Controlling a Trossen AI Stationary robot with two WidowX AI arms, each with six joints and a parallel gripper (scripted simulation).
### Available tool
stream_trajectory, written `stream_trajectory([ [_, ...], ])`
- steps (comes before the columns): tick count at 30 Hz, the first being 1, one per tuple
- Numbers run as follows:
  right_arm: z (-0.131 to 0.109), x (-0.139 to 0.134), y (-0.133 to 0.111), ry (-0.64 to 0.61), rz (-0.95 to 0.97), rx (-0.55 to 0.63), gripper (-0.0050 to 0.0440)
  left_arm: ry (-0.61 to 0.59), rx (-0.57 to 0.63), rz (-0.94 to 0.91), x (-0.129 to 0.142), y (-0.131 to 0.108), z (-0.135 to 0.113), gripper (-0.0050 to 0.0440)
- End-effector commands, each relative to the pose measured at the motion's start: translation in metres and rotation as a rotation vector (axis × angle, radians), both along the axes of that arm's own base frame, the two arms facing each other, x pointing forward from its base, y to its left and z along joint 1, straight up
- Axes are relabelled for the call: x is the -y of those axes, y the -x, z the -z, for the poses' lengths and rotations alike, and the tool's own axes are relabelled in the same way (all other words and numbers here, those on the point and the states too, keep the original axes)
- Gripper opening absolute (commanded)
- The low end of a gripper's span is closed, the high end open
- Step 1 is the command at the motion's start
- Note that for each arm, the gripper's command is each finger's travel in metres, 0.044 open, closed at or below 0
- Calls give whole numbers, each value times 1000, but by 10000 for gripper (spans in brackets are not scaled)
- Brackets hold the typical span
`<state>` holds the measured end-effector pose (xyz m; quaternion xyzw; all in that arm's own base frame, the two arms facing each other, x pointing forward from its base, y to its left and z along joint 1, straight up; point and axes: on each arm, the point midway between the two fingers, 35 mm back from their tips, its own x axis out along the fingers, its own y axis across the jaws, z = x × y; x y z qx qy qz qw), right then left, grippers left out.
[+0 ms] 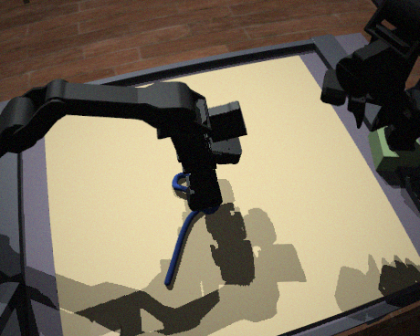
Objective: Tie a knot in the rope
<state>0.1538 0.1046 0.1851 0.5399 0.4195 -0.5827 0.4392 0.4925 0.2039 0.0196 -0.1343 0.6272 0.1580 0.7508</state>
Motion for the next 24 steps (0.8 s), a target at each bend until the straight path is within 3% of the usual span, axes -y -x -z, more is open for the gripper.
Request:
stream_trajectory([
  [1,-3,0,0,-4,1,13,100,-11,32,-2,-1,-4,-15,35],
  [2,-3,0,0,-4,1,13,100,-11,32,-2,-1,-4,-15,35],
  [11,-3,0,0,-4,1,13,100,-11,32,-2,-1,-4,-15,251],
  [13,-3,0,0,-4,1,13,100,-11,32,-2,-1,-4,-15,251],
  [21,-3,0,0,-4,1,13,100,-13,36,-2,-1,-3,-24,440],
  [24,-3,0,0,-4,1,13,100,-16,43,-2,-1,-3,-38,440],
])
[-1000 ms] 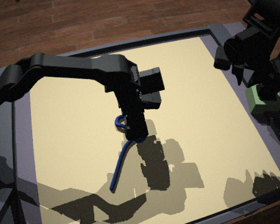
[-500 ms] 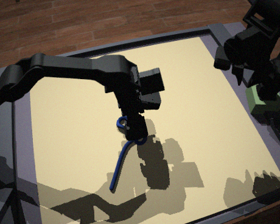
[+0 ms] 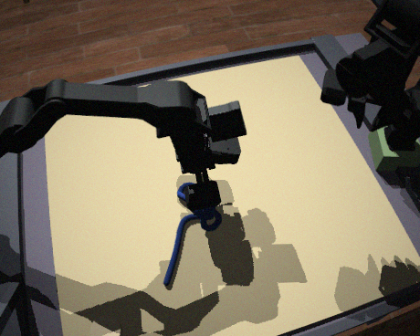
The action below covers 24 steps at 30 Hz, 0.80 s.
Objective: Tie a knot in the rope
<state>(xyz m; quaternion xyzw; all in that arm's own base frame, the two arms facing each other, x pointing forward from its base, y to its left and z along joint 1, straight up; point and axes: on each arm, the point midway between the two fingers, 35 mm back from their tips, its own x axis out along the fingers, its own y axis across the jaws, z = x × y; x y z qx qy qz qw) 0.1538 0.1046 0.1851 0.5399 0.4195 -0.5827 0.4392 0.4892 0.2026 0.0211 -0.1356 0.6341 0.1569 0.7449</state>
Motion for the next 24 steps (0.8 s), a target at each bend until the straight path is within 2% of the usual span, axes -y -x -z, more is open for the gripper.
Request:
stream_trajectory([
  [1,-3,0,0,-4,1,13,100,-24,61,-3,-2,-6,-39,440],
  [7,-3,0,0,-4,1,13,100,-25,65,-3,-2,-6,-43,440],
  [14,-3,0,0,-4,1,13,100,-38,95,-2,-1,-4,-68,440],
  [24,-3,0,0,-4,1,13,100,-38,96,-2,-1,-3,-68,440],
])
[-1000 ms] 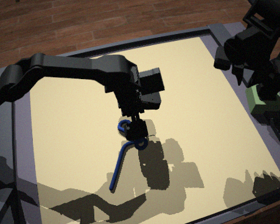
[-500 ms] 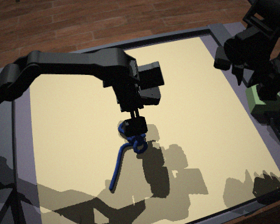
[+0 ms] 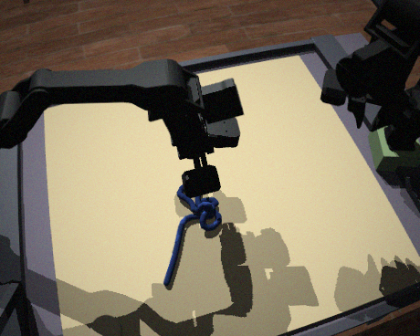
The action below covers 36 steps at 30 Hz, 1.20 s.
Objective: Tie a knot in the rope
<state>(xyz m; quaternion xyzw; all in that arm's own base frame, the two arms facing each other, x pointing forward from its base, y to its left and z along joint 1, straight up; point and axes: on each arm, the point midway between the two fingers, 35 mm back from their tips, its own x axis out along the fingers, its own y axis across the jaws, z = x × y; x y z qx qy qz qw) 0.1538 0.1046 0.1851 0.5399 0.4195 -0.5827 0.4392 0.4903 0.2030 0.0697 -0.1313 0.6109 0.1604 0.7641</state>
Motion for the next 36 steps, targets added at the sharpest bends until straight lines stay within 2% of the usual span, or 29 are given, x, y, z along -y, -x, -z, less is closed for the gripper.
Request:
stream_trajectory([
  [1,-3,0,0,-4,1,13,100,-15,40,-2,-1,-2,-20,440],
  [11,-3,0,0,-4,1,13,100,0,7,-7,6,6,-24,440],
  [18,-3,0,0,-4,1,13,100,32,1,-118,12,14,-28,440],
  [36,-3,0,0,-4,1,13,100,61,9,-242,25,33,-36,440],
])
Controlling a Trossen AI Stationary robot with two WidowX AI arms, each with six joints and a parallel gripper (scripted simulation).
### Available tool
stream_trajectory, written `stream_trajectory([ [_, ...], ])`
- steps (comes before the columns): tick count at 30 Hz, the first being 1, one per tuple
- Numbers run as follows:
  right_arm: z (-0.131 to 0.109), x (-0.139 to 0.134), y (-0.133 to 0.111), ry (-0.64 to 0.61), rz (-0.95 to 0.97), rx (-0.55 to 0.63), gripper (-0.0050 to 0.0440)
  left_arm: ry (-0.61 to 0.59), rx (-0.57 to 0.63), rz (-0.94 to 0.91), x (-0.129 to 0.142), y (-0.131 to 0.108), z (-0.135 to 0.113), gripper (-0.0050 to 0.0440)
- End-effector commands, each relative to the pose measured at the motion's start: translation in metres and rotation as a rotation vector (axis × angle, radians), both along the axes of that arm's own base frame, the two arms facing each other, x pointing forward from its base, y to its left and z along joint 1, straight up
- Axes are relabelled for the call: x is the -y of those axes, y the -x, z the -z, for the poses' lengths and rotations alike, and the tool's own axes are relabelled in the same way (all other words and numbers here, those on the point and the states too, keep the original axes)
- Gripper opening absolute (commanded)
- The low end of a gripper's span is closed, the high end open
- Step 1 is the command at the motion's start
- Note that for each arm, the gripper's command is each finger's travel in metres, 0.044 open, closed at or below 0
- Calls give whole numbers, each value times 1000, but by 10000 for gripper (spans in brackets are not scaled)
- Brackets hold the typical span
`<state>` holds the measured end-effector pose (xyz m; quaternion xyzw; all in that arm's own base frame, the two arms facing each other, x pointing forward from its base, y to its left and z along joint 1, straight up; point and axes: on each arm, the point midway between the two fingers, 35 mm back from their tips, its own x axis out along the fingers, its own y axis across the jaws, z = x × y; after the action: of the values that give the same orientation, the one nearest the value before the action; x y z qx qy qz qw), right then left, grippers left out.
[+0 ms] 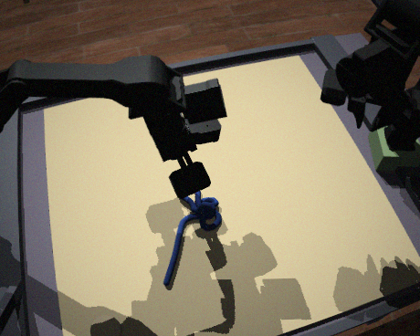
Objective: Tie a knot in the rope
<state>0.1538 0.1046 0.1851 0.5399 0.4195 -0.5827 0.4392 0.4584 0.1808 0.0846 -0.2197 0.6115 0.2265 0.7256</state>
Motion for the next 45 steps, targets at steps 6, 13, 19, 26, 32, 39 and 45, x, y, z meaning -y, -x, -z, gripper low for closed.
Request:
stream_trajectory([
  [6,-3,0,0,-4,1,13,100,1,47,-75,8,9,-24,440],
  [13,-3,0,0,-4,1,13,100,11,50,-124,14,17,-27,440],
  [19,-3,0,0,-4,1,13,100,18,52,-159,18,22,-30,440],
  [26,-3,0,0,-4,1,13,100,34,56,-237,26,34,-35,440],
  [32,-3,0,0,-4,1,13,100,41,58,-271,30,40,-37,440],
  [39,-3,0,0,-4,1,13,100,55,62,-342,38,51,-41,440],
  [45,-3,0,0,-4,1,13,100,69,65,-409,45,61,-46,440],
])
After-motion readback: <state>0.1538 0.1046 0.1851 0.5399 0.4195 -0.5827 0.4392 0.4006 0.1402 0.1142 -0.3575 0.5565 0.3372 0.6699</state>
